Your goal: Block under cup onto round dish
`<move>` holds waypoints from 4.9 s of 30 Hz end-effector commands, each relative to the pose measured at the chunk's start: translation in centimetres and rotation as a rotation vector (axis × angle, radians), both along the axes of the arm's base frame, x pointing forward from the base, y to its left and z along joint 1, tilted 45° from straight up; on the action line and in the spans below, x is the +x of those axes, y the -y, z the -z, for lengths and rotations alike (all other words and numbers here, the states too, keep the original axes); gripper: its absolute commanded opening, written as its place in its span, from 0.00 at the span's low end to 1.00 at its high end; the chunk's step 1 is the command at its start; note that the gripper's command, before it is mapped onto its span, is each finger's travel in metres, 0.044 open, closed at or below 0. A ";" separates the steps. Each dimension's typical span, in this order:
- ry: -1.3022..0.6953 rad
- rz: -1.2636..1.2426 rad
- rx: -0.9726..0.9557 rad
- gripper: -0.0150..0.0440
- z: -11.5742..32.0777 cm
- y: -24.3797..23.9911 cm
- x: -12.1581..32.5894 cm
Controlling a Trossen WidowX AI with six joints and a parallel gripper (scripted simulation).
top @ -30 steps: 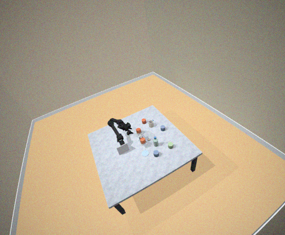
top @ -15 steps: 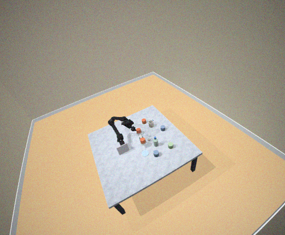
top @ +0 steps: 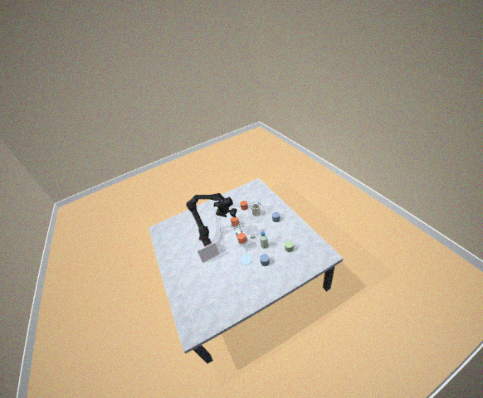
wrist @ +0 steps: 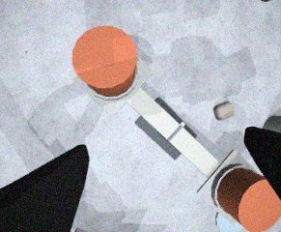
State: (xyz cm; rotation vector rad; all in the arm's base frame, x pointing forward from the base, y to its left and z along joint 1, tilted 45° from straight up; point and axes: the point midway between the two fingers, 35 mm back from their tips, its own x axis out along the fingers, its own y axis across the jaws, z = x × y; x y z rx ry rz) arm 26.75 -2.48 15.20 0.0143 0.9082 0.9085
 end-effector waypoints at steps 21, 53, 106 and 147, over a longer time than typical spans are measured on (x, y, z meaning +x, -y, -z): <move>0.263 -0.691 -0.095 1.00 0.4 -9.9 4.4; 0.262 -0.691 -0.096 1.00 3.7 -13.2 4.4; 0.262 -0.685 -0.098 0.25 4.3 -13.7 4.7; 0.256 -0.673 -0.103 0.25 0.7 -9.8 5.1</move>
